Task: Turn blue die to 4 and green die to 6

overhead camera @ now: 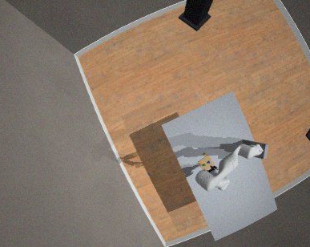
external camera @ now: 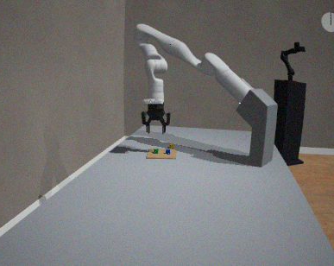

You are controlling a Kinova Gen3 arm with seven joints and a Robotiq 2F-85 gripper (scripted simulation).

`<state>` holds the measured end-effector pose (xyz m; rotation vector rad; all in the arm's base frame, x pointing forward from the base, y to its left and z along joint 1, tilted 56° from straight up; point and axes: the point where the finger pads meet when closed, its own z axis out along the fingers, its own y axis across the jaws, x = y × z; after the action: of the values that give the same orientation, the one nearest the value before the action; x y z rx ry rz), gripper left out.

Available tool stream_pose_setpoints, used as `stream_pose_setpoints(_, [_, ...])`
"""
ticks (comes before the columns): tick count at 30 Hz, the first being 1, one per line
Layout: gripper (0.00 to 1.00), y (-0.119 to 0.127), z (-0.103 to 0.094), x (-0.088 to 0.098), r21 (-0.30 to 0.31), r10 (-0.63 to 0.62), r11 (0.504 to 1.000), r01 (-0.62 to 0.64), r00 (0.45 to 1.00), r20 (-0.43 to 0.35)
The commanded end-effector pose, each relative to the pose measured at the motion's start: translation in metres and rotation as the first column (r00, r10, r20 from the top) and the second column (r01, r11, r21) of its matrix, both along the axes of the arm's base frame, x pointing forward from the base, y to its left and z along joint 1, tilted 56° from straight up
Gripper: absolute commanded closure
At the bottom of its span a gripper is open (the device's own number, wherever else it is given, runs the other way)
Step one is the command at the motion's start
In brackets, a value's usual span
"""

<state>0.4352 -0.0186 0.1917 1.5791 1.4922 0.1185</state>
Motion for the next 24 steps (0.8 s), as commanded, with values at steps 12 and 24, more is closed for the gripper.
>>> stream_pose_setpoints(12, [0.0,0.0006,0.0003,0.0001,0.001,0.001,1.0,-0.001,1.0,0.001])
stream_pose_setpoints(24, [0.0,0.0068,0.0068,-0.0072,0.001,0.001,1.0,-0.001,1.0,0.001])
